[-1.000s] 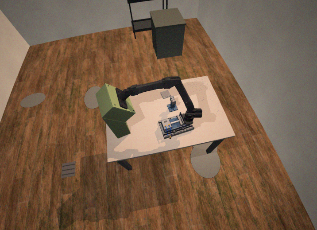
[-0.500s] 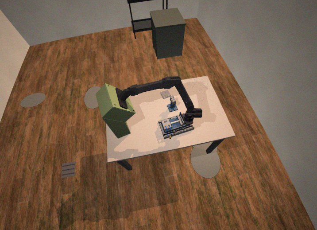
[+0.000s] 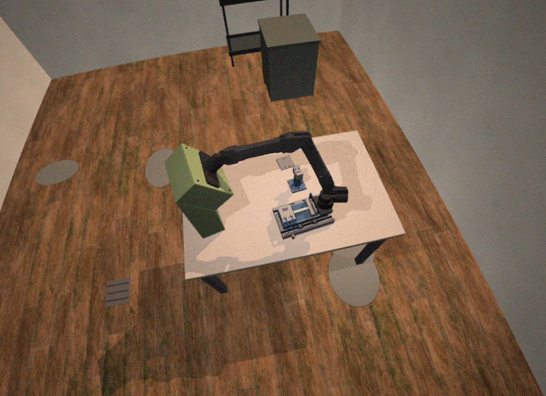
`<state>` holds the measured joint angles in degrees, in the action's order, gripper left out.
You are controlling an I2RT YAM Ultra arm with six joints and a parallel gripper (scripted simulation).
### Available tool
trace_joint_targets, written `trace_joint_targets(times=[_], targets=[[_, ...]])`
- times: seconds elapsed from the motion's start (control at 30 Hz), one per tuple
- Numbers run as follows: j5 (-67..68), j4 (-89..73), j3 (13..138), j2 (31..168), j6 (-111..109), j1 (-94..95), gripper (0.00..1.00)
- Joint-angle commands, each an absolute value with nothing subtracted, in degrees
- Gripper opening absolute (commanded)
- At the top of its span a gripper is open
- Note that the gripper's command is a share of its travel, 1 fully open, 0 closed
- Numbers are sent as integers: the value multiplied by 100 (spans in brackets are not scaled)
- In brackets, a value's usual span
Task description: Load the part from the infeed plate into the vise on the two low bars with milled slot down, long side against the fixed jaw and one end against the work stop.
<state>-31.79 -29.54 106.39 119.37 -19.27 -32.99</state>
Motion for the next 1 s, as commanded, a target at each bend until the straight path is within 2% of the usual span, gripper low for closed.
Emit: trace_joint_targets(times=[0.0, 0.97], targets=[[-3199, -2856, 10684, 11783, -1920, -3403, 0], [-3208, -2988, 10811, 11930, -1926, -3408, 0]])
